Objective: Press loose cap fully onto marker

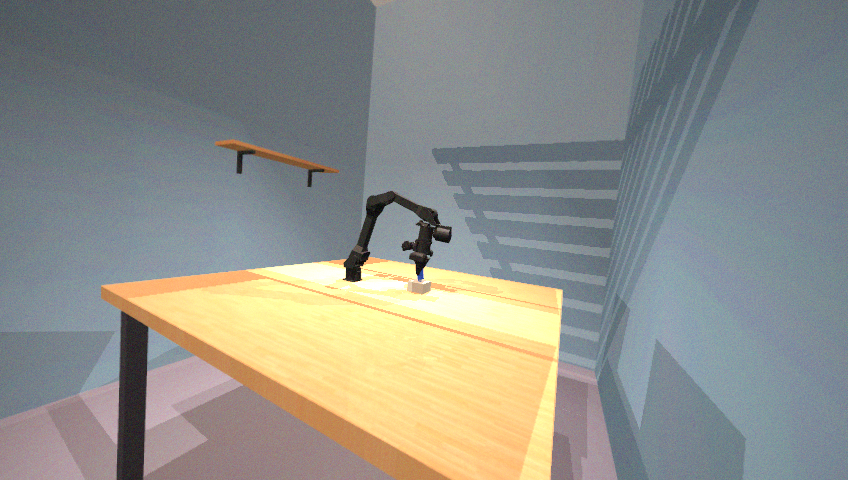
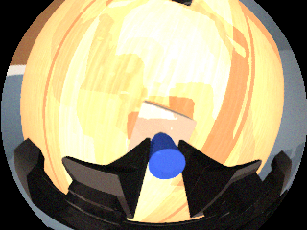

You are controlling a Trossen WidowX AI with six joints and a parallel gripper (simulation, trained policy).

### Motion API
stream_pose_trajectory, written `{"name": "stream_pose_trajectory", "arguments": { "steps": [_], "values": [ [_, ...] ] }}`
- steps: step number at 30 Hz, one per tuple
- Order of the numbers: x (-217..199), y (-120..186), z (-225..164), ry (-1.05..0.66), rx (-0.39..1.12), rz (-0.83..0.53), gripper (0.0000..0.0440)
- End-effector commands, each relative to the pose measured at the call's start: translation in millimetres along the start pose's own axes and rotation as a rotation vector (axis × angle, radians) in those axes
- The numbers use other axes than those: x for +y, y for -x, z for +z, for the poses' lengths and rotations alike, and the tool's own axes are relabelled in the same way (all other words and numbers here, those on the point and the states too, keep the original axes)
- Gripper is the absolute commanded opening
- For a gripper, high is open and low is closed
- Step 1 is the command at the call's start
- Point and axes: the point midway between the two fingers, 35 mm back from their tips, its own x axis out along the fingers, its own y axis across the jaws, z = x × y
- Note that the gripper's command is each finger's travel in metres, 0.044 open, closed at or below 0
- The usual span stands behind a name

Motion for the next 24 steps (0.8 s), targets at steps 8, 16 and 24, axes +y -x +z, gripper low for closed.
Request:
{"name": "stream_pose_trajectory", "arguments": {
  "steps": [8, 16, 24],
  "values": [
    [-1, -17, 9, 0.009, -0.069, -0.013, 0.0133],
    [0, -16, 14, 0.039, -0.069, -0.010, 0.0171],
    [-1, -9, 22, 0.063, -0.053, -0.005, 0.0369]
  ]
}}
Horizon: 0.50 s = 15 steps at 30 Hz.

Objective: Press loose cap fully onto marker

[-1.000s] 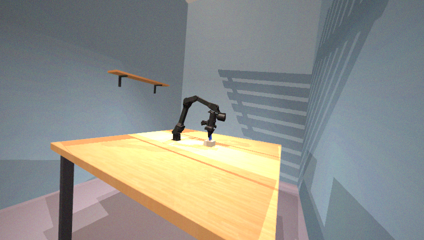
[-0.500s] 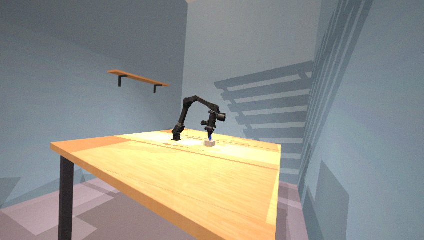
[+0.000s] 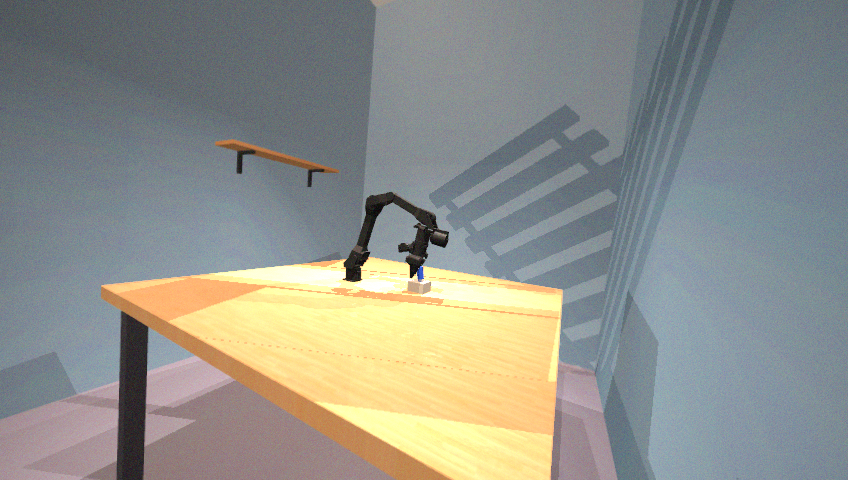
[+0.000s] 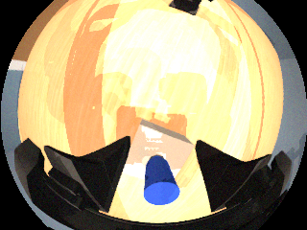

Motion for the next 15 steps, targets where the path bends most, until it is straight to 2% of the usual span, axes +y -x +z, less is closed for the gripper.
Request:
{"name": "stream_pose_trajectory", "arguments": {
  "steps": [1, 3, 15],
  "values": [
    [-1, 1, 3, 0.012, 0.007, 0.003, 0.0392],
    [-1, 3, 3, 0.014, 0.022, 0.006, 0.0440],
    [2, 38, 2, 0.019, 0.120, 0.032, 0.0440]
  ]
}}
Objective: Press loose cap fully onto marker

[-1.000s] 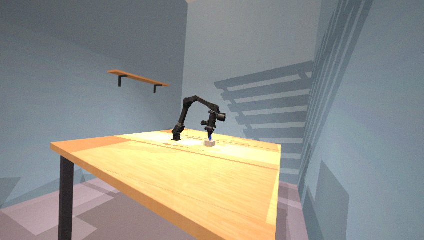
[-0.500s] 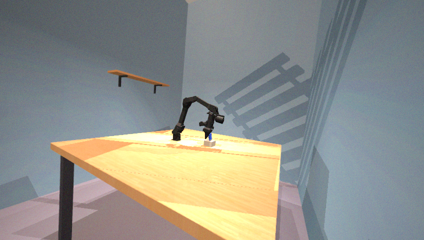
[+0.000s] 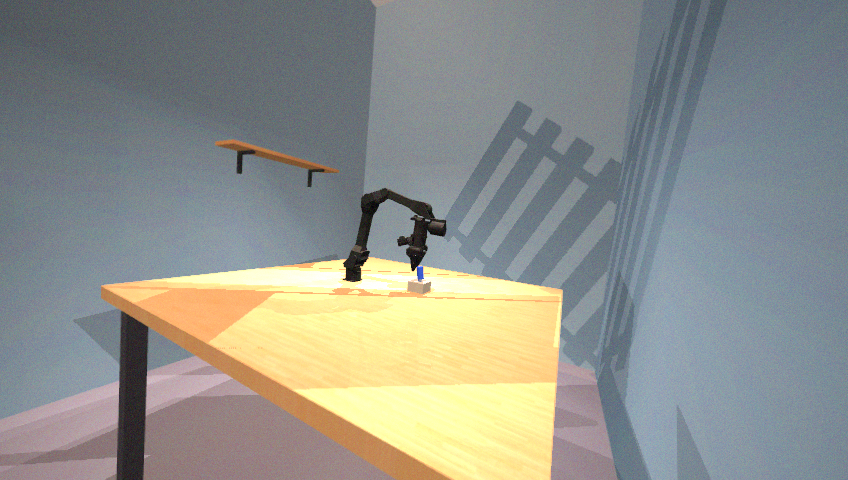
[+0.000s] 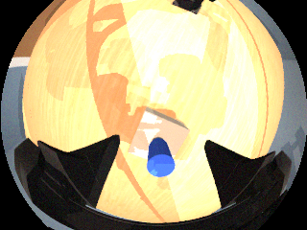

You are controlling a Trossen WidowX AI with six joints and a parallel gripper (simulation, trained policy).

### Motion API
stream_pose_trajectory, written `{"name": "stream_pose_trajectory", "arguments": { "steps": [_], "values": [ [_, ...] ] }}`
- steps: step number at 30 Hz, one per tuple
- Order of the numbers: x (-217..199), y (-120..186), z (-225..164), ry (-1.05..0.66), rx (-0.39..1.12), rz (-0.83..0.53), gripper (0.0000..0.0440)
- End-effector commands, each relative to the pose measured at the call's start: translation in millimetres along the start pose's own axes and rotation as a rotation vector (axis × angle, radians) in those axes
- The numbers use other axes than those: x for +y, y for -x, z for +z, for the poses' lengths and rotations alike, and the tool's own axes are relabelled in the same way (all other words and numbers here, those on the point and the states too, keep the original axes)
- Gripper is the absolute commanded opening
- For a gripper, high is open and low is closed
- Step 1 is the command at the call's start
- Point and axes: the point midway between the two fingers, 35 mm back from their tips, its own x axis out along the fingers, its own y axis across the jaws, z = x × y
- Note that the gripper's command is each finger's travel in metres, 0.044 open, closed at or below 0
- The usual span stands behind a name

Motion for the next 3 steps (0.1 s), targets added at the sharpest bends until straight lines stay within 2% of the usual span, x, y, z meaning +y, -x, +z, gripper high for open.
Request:
{"name": "stream_pose_trajectory", "arguments": {
  "steps": [1, 3],
  "values": [
    [1.9, 8.6, -0.5, 0.004, 0.021, 0.011, 0.0440],
    [2.4, 12.7, 0.0, 0.006, 0.031, 0.013, 0.0440]
  ]
}}
